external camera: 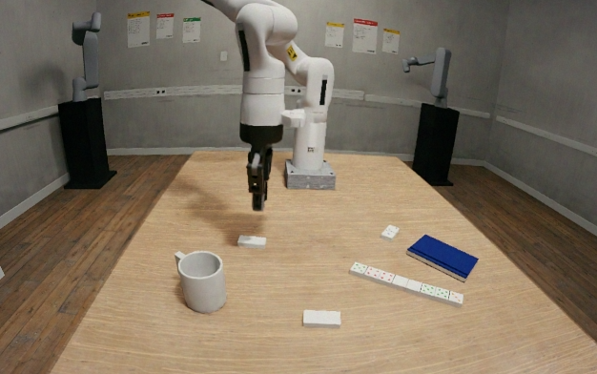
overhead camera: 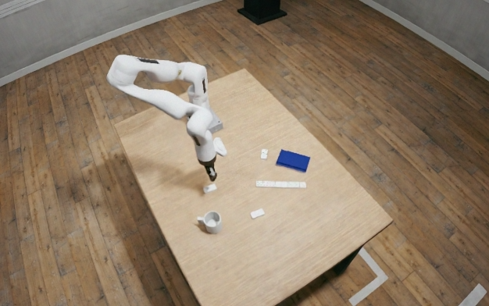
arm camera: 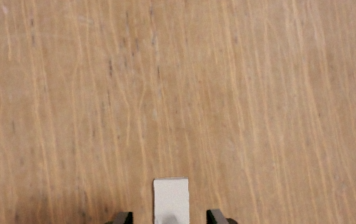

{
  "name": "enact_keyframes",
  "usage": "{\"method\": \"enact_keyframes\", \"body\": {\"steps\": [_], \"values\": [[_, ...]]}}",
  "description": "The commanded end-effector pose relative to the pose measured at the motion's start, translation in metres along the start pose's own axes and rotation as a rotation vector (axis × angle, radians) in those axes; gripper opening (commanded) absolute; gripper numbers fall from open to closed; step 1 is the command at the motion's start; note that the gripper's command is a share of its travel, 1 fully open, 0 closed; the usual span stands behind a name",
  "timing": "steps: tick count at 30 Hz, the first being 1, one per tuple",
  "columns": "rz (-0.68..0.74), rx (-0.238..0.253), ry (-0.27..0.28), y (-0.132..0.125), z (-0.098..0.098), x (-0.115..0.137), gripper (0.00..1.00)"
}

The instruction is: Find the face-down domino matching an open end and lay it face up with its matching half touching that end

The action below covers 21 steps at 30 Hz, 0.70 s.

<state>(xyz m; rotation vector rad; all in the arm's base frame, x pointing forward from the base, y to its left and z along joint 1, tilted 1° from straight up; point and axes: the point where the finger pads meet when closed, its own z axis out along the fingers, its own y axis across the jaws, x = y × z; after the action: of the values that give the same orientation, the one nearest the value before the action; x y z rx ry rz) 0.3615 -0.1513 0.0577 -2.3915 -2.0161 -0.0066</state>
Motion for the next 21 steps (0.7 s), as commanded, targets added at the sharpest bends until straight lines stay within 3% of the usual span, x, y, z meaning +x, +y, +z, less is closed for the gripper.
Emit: {"method": "enact_keyframes", "body": {"steps": [1,21], "values": [[-0.002,-0.001,-0.005,0.001,-0.001,-0.002,0.49],[-0.009,0.001,-0.005,0.0,0.024,-0.001,0.49]]}}
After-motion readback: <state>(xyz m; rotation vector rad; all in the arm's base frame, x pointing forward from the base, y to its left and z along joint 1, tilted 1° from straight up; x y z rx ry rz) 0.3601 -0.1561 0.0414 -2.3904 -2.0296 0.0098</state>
